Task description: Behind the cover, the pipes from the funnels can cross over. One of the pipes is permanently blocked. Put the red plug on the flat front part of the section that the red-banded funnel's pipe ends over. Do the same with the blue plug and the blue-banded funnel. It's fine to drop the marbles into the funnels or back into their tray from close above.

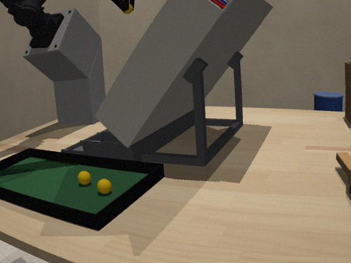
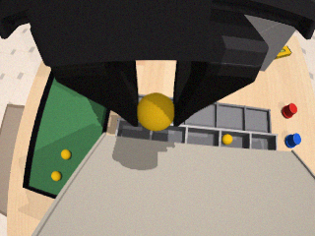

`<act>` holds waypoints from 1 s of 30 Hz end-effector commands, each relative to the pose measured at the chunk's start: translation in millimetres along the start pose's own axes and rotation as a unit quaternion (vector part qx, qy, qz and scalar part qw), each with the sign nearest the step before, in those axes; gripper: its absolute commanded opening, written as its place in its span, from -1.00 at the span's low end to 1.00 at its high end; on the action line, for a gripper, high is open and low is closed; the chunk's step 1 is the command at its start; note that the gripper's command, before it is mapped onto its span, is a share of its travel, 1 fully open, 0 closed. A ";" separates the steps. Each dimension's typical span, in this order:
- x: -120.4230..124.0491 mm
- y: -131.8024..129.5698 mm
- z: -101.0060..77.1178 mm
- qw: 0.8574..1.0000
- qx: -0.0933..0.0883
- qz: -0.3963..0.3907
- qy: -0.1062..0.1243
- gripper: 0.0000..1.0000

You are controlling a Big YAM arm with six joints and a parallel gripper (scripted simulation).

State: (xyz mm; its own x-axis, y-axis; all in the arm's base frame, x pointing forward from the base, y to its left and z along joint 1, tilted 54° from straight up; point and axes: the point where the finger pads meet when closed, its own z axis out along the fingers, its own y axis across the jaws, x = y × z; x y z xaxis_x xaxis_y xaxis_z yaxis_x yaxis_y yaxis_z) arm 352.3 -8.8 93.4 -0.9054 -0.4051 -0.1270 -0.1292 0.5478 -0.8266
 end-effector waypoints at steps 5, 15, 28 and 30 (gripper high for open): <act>-45.7 24.0 -28.6 0.998 0.006 0.054 -0.034 -1.00; -81.1 75.0 -59.4 0.995 0.008 0.065 -0.071 -1.00; -81.1 76.5 -59.7 0.995 0.006 0.064 -0.071 -1.00; -81.1 76.8 -59.7 0.995 0.006 0.064 -0.071 -1.00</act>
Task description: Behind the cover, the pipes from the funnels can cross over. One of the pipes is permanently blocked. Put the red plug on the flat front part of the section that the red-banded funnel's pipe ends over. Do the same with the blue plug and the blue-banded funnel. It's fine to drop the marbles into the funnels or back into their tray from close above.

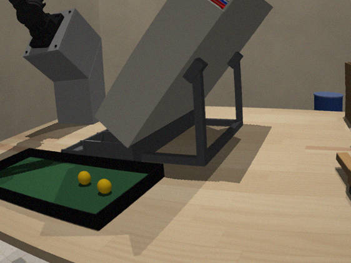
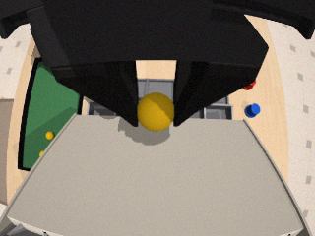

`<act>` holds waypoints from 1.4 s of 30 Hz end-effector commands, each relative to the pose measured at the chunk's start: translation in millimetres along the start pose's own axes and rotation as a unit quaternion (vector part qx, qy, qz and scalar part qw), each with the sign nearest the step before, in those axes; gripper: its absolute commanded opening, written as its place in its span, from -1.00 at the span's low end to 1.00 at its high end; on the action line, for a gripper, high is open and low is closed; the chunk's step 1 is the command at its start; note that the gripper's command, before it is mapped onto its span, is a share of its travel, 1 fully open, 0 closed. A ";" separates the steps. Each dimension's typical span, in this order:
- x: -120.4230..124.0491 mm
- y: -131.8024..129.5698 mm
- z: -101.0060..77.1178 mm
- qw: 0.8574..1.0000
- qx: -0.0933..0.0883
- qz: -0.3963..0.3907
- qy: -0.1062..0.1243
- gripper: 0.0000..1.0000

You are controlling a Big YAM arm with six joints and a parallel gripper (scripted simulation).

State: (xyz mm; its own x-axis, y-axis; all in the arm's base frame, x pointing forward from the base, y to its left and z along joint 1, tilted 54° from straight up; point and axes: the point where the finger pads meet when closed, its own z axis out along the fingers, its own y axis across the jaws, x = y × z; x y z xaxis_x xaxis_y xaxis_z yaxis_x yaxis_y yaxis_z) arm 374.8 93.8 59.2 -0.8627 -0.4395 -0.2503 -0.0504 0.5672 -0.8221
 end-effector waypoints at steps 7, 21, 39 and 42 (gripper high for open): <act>-25.1 -2.5 -10.0 1.000 -0.004 0.025 -0.016 -1.00; -25.1 -1.3 -10.5 1.000 -0.004 0.025 -0.015 -1.00; -41.9 -2.4 -2.8 1.000 -0.001 0.011 -0.005 -1.00; -66.7 -3.7 8.4 1.000 -0.001 0.013 -0.007 -1.00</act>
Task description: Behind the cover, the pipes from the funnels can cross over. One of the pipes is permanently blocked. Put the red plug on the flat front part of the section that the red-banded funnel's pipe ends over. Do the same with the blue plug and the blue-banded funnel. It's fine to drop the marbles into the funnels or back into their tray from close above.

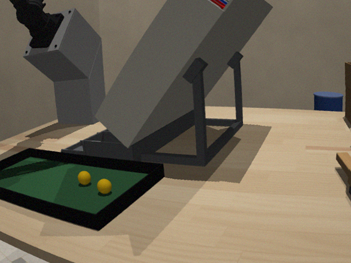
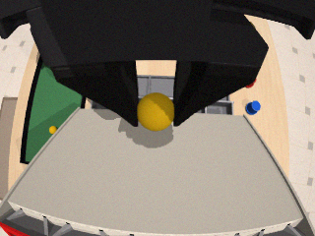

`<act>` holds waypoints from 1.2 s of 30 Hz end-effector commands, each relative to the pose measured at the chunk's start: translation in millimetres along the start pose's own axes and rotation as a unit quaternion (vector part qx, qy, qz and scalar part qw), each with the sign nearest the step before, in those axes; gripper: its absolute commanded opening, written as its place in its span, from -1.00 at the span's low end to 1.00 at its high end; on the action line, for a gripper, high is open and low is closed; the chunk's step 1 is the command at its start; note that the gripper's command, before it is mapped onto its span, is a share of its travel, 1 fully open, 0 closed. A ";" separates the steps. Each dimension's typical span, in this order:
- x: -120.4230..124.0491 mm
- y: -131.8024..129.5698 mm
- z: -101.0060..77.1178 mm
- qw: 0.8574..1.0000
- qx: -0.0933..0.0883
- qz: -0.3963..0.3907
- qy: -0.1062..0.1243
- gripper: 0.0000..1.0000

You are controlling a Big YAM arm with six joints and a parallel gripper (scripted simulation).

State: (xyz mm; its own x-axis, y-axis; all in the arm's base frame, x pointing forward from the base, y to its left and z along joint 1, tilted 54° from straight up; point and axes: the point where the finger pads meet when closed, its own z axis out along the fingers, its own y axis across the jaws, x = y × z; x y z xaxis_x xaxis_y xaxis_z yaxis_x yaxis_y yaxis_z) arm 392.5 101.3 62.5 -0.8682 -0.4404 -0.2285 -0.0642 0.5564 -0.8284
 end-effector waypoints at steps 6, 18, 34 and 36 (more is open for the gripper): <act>-97.0 -8.6 27.4 0.999 -0.004 0.027 -0.017 -1.00; -142.4 -11.4 45.8 0.999 -0.005 0.031 -0.021 -1.00; -160.8 -12.0 51.7 0.999 -0.005 0.029 -0.021 -1.00; -160.8 -11.9 51.8 0.999 -0.005 0.027 -0.020 -1.00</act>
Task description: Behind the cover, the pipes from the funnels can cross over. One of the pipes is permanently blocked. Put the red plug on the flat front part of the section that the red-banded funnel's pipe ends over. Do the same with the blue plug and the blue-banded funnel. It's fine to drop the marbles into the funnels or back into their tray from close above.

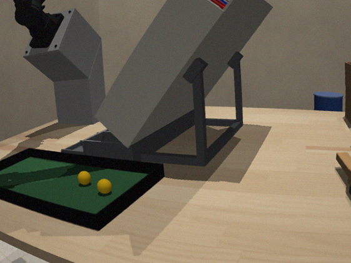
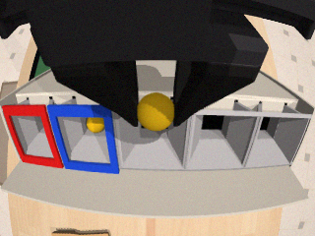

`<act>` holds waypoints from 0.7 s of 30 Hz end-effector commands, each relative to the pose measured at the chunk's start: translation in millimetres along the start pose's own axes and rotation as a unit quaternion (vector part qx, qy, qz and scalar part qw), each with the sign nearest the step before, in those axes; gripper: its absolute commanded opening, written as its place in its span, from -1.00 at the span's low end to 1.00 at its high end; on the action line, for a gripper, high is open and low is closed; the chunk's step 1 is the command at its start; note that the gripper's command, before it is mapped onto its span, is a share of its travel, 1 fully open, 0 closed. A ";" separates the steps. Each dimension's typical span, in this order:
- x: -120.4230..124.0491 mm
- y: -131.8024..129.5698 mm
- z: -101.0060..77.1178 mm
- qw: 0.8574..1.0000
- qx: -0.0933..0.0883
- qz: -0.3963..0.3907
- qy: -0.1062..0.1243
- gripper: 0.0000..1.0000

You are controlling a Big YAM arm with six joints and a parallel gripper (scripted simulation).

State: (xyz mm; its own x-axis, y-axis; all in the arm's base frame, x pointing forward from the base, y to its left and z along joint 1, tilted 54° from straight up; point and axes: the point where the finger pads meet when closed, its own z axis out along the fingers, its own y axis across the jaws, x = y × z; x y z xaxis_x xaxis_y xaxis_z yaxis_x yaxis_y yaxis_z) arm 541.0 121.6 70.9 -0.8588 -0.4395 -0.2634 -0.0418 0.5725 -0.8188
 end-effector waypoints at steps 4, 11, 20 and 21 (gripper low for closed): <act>-21.3 -5.8 -2.3 1.000 -0.002 0.009 -0.008 -1.00; -21.3 -5.6 -2.2 1.000 -0.002 0.005 -0.006 -1.00; -21.5 -5.4 -1.8 1.000 -0.002 0.001 -0.005 -1.00; -21.5 -5.4 -1.7 1.000 -0.002 0.001 -0.005 -1.00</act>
State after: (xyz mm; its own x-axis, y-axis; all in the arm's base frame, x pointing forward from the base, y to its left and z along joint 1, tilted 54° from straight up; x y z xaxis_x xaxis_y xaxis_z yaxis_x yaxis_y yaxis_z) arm 542.4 122.3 70.0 -0.8607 -0.4472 -0.2433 -0.0596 0.5632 -0.8242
